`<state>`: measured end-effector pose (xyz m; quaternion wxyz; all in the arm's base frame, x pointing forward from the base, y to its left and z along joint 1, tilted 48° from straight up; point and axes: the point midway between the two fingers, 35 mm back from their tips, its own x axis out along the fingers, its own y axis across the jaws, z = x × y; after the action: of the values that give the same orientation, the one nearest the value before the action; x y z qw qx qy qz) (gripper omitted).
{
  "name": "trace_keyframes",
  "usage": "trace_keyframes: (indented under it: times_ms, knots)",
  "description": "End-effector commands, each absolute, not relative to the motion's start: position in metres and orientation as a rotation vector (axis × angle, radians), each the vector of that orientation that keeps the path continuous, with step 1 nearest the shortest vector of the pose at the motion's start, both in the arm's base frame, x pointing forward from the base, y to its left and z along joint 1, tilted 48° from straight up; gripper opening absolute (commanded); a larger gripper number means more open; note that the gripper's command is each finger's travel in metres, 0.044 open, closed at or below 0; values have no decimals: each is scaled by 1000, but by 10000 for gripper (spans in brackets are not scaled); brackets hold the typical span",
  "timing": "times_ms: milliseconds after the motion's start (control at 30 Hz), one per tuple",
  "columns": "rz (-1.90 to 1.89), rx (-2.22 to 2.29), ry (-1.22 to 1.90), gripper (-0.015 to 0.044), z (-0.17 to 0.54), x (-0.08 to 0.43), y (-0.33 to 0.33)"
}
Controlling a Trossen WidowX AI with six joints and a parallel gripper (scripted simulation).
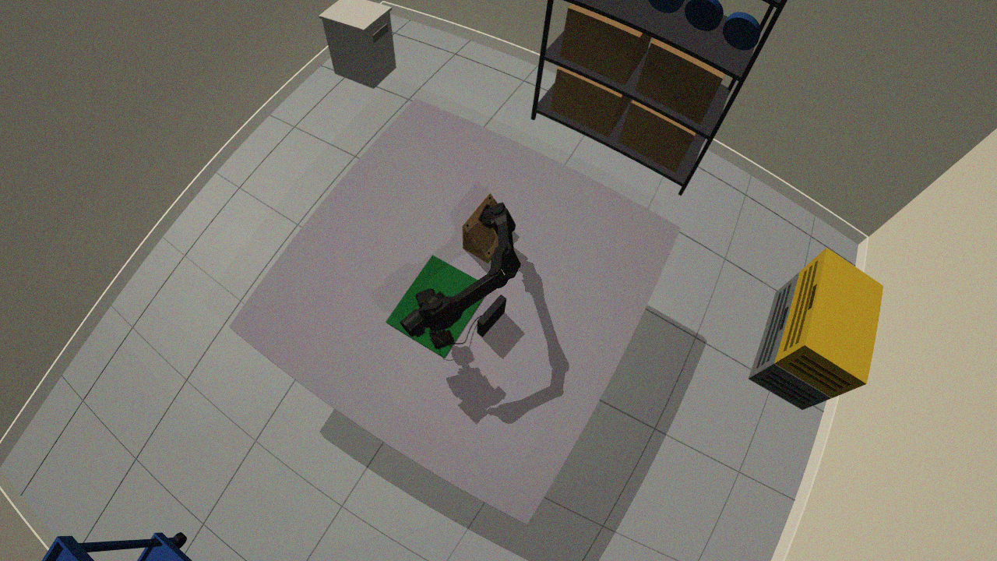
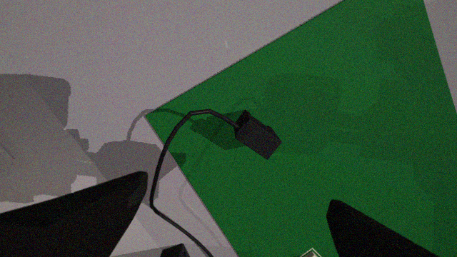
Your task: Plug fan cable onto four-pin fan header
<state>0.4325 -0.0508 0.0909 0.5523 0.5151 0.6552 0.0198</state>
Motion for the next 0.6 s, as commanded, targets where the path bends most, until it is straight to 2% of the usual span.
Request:
trace_keyframes:
  times_ms: [0,233,567]
  knots:
    - [502,735,1357,440,102,420,-86]
    - [784,369,1167,440,110,410,-105]
    - [790,361,1163,440,110,410,-106]
